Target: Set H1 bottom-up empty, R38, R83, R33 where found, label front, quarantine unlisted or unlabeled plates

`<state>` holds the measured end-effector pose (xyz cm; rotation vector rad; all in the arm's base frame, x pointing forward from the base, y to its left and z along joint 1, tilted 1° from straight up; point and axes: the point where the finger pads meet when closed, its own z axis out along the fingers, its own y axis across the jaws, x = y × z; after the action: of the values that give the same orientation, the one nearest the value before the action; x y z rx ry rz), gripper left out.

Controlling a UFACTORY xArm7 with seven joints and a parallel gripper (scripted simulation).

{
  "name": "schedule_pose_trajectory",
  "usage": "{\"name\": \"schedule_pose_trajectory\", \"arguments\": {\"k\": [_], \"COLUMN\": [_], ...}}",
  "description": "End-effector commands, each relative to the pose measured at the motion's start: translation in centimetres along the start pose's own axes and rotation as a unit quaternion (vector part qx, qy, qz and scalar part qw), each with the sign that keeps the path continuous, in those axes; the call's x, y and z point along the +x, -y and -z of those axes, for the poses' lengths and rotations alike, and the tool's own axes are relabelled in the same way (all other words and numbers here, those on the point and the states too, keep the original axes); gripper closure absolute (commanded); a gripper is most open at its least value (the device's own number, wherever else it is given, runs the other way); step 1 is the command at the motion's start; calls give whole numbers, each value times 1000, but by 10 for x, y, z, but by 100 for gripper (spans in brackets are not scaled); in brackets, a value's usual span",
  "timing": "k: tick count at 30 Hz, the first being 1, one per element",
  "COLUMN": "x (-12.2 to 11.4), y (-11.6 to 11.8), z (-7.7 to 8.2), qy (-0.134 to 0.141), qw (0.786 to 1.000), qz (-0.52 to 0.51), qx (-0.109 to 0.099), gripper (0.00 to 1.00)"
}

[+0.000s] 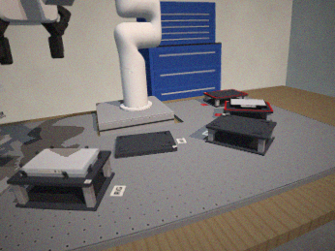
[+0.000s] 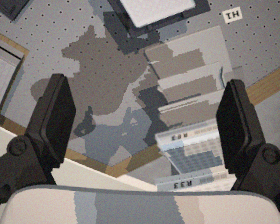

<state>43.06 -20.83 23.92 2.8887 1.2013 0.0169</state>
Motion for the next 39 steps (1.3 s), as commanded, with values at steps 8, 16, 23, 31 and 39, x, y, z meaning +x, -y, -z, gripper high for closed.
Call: {"name": "schedule_pose_trajectory", "arguments": {"k": [8,16,23,31,39], "x": [0,0,0,0,1], "y": [-1,-1,-1,-1,-1], "z": [2,2,-2,-12,-25], "qy": [-3,-3,-3,-3,-3], "qw": [981,973,973,973,973], "qz": [195,230,230,230,230], "qx": [0,0,0,0,0], "gripper": [0,0,0,0,0]}}
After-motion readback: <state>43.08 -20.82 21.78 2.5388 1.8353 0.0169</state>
